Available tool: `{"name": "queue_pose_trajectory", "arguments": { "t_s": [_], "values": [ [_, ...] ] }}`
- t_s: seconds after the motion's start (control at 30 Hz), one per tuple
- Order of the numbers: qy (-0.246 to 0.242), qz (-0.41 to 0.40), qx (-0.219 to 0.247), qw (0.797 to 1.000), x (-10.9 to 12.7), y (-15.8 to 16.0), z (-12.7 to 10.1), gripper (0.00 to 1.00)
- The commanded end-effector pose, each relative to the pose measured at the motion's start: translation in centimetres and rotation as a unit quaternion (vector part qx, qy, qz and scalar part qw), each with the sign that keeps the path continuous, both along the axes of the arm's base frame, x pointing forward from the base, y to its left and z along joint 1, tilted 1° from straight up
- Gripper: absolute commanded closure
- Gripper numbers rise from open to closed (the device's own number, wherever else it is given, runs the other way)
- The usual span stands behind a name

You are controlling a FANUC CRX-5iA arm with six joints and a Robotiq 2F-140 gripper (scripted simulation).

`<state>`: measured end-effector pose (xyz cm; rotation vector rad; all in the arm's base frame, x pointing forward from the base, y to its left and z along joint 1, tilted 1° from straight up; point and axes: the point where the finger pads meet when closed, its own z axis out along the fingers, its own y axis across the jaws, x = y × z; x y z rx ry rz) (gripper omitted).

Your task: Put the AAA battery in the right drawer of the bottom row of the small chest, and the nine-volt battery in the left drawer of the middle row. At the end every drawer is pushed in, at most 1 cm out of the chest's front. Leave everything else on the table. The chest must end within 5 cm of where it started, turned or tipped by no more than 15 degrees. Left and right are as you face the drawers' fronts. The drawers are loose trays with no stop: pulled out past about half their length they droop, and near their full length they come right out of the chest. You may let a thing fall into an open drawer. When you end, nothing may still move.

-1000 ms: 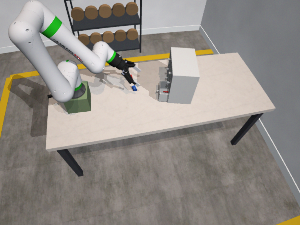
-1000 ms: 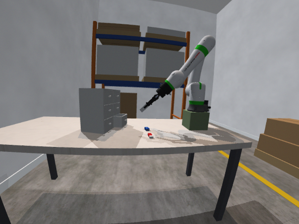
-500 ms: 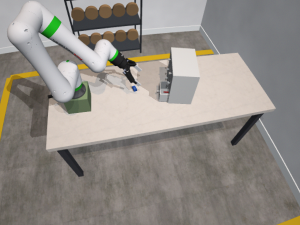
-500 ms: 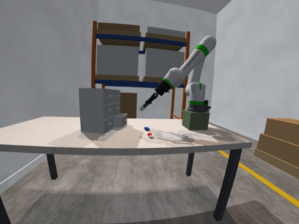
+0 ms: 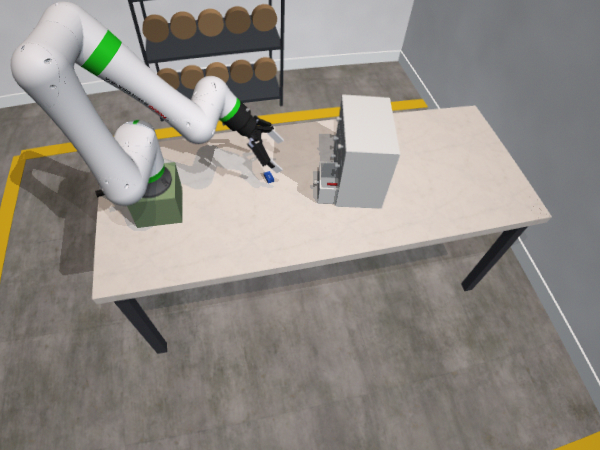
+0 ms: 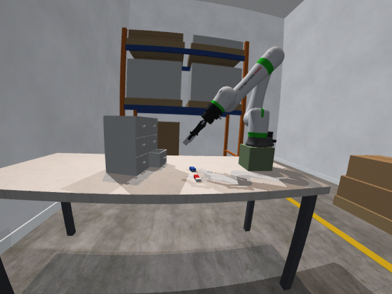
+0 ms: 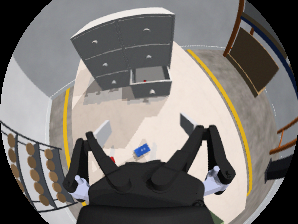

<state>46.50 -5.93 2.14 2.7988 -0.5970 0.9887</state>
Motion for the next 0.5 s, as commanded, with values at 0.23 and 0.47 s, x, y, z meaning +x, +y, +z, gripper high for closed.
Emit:
{"name": "queue_pose_trajectory", "arguments": {
  "t_s": [0.23, 0.47],
  "values": [
    [0.034, -0.008, 0.003, 0.999, -0.08, -0.04, 0.17, 0.0],
    [0.064, -0.007, 0.017, 0.998, -0.26, 0.09, 0.28, 0.0]
  ]
}}
